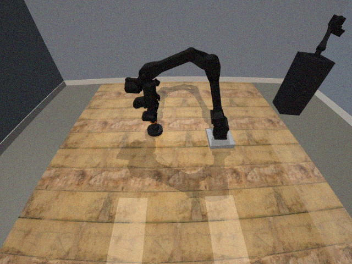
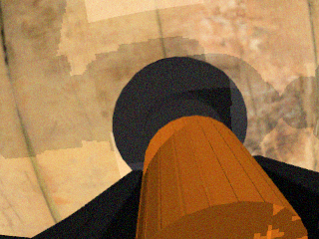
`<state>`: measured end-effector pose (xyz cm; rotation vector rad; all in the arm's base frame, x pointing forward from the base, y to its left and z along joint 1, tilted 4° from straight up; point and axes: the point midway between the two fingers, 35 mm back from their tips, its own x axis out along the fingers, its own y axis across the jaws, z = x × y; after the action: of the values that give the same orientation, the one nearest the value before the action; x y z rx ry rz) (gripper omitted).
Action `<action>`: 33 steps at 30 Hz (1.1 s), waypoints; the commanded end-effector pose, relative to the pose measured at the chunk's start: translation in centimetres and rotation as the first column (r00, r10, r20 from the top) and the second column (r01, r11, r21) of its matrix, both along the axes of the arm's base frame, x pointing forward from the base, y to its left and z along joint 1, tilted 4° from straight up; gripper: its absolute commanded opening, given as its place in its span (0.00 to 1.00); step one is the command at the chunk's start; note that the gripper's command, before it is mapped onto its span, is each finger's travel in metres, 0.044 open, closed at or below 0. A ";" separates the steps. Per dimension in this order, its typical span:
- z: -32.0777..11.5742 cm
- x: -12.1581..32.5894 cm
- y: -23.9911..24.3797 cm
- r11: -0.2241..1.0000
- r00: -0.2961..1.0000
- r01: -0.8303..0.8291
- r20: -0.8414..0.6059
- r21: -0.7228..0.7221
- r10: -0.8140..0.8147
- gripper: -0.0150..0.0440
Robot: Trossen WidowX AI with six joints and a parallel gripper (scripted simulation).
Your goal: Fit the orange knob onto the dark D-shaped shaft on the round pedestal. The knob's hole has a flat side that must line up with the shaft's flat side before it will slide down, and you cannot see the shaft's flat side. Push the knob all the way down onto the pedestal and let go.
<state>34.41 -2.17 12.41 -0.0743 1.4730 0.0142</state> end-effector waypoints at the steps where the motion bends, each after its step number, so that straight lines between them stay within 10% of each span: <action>1: -1.1 0.0 0.0 1.000 1.000 -0.006 -0.003 0.003 0.006 0.25; 33: -1.4 -0.2 0.0 1.000 1.000 -0.001 -0.003 0.003 0.001 0.25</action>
<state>34.36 -2.16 11.06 -0.0754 1.4738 0.0157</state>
